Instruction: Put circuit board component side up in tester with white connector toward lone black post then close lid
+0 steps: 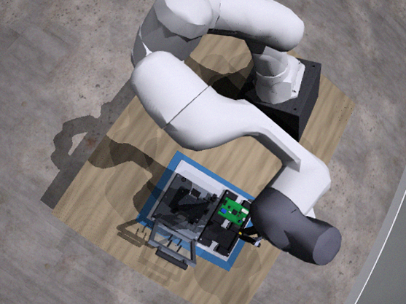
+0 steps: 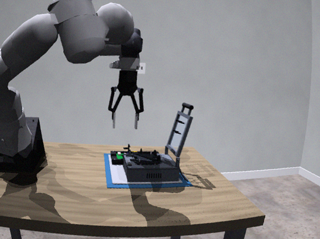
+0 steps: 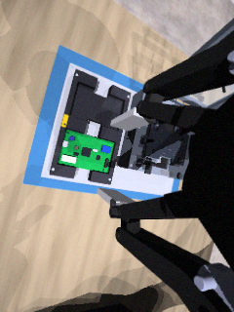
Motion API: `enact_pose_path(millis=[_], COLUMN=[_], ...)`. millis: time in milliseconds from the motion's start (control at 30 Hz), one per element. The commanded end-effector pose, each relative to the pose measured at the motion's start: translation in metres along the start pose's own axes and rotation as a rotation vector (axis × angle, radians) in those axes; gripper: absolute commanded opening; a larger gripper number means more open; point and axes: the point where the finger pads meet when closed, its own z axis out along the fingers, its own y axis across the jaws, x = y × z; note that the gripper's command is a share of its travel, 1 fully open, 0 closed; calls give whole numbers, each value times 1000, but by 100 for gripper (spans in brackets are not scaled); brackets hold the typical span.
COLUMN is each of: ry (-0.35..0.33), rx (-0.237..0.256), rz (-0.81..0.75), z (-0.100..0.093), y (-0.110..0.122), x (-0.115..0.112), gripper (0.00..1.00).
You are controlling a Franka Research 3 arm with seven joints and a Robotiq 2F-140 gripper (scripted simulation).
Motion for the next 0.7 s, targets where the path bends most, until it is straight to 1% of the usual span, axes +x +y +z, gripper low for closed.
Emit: enact_pose_path(millis=[0,33,200,400,533,667], ry=[16,16,16,16,16,16], rx=[-16,-16,-16,-16,-16,-16], rz=[17,17,17,17,17,17], z=[12,12,34,54,63,67], y=[5,5,6,6,6,6], x=[6,6,6,6,7,7], gripper=[58,58,58,58,58,58])
